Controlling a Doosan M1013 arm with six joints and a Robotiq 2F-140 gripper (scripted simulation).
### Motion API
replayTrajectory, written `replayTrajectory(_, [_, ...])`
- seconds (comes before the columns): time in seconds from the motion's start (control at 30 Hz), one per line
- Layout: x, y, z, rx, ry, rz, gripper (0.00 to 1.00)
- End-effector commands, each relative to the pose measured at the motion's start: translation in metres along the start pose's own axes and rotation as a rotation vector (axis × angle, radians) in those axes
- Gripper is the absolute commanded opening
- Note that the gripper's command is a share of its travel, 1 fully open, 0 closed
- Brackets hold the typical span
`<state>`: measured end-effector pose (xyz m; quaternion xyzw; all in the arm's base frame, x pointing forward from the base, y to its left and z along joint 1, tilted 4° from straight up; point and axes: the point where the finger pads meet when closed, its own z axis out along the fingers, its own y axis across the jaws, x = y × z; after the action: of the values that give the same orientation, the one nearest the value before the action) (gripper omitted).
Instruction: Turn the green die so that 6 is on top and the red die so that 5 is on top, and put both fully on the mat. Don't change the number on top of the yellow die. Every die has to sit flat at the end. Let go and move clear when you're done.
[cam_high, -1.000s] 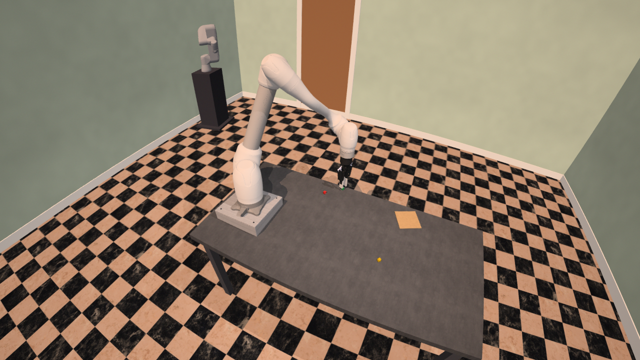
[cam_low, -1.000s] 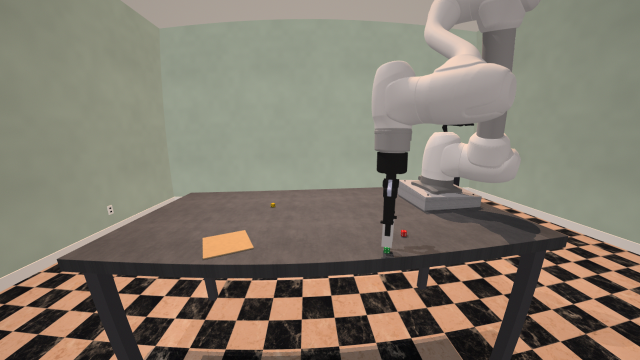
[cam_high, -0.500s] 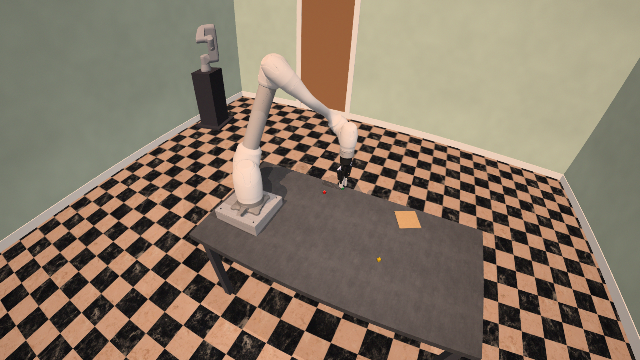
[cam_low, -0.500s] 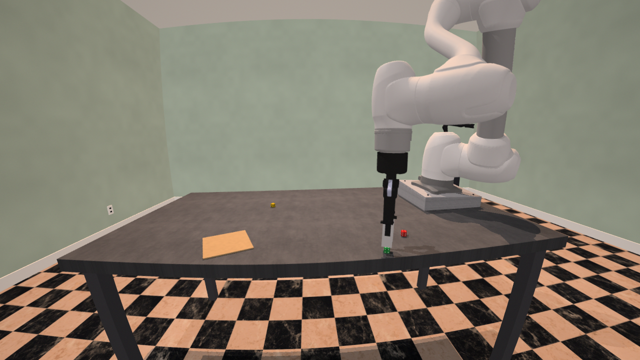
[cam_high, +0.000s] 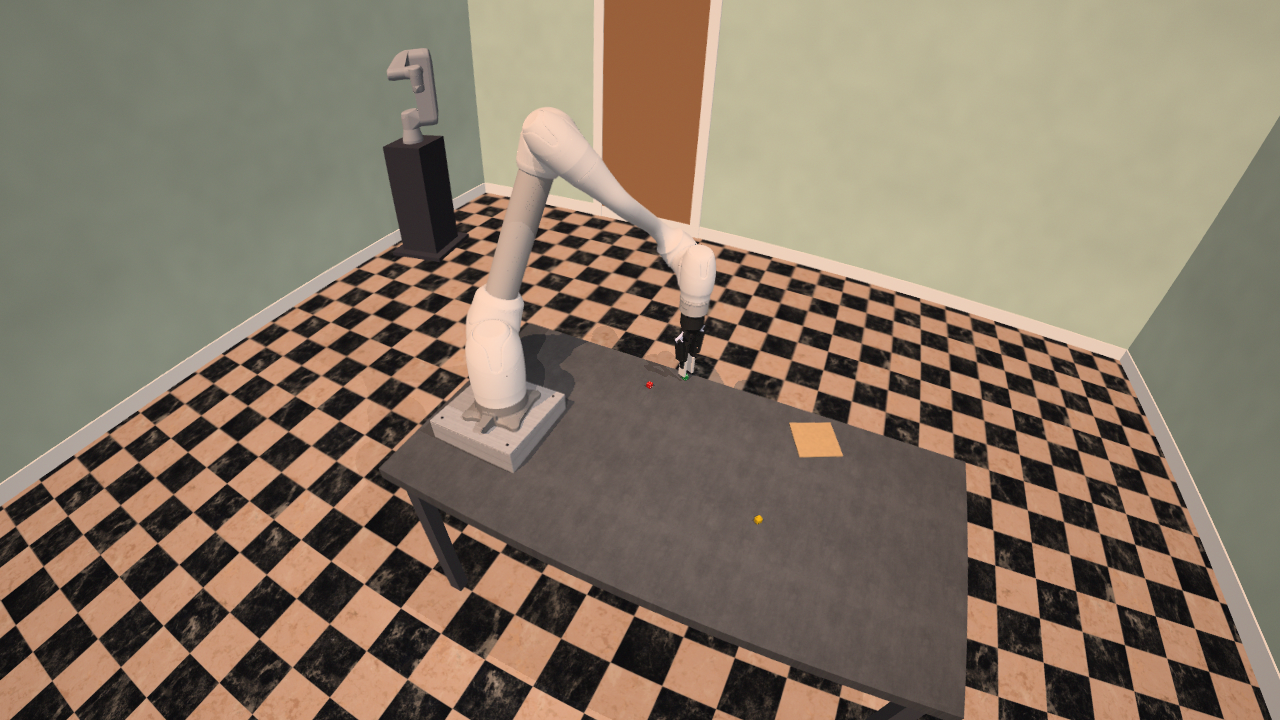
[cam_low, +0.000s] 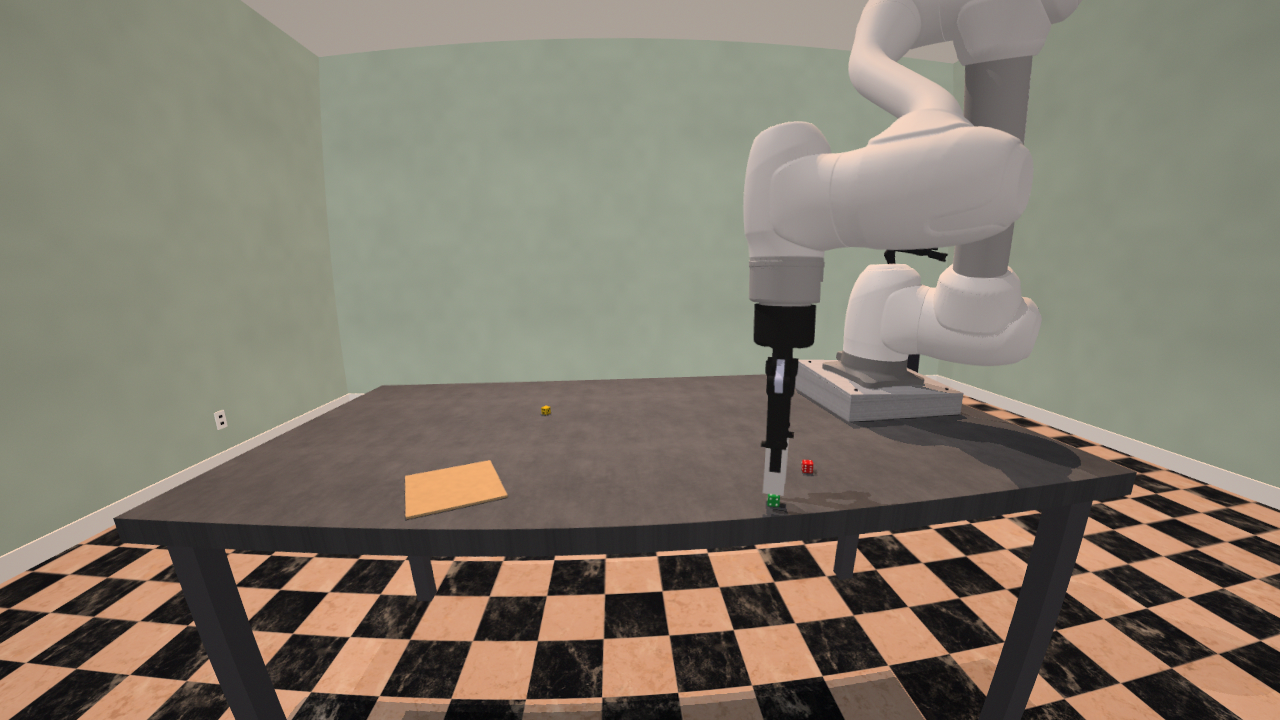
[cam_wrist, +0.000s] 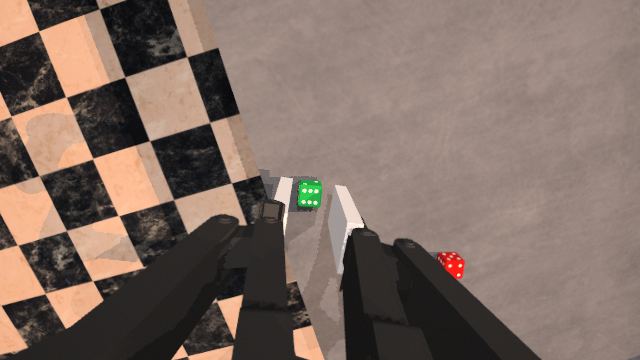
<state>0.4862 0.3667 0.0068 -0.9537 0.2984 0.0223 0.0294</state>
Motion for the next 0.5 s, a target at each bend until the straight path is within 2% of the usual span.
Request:
replayTrajectory(0.0, [-0.0024,-0.0002,0.0017,0.003,-0.004,0.002,0.27])
replayTrajectory(0.47, [-0.0024,-0.0002,0.0101,0.003,-0.004,0.002,0.27])
